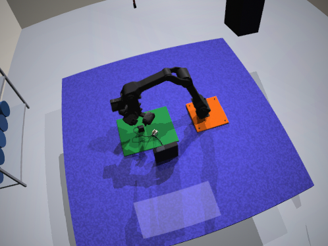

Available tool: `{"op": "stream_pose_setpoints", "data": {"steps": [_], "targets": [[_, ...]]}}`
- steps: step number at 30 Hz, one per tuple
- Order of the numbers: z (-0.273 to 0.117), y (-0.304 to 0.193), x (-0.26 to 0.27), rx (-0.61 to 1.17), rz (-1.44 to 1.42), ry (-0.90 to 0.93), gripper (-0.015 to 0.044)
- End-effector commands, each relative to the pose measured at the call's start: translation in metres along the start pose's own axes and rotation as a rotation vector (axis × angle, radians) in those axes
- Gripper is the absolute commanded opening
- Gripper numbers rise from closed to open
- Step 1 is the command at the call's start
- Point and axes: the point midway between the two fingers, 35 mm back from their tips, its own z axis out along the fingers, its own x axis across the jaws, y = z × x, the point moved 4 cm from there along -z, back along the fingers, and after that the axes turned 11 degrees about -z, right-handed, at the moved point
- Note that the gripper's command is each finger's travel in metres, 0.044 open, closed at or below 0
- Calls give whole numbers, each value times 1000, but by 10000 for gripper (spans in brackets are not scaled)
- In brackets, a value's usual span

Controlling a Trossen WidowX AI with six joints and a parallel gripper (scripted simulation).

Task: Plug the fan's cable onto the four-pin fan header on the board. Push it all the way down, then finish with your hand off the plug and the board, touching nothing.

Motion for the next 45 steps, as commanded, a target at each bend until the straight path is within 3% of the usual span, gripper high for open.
{"op": "stream_pose_setpoints", "data": {"steps": [1, 7, 20, 24, 32, 45], "targets": [[-34, -1, 2, 2, 355, -27, 440], [-75, -6, 11, 9, 850, -43, 440], [-76, -6, 11, 9, 865, -43, 440], [-59, -5, 8, 8, 865, -43, 440], [22, -8, 7, 8, 865, -43, 440], [33, -9, 7, 8, 865, -43, 440]]}}
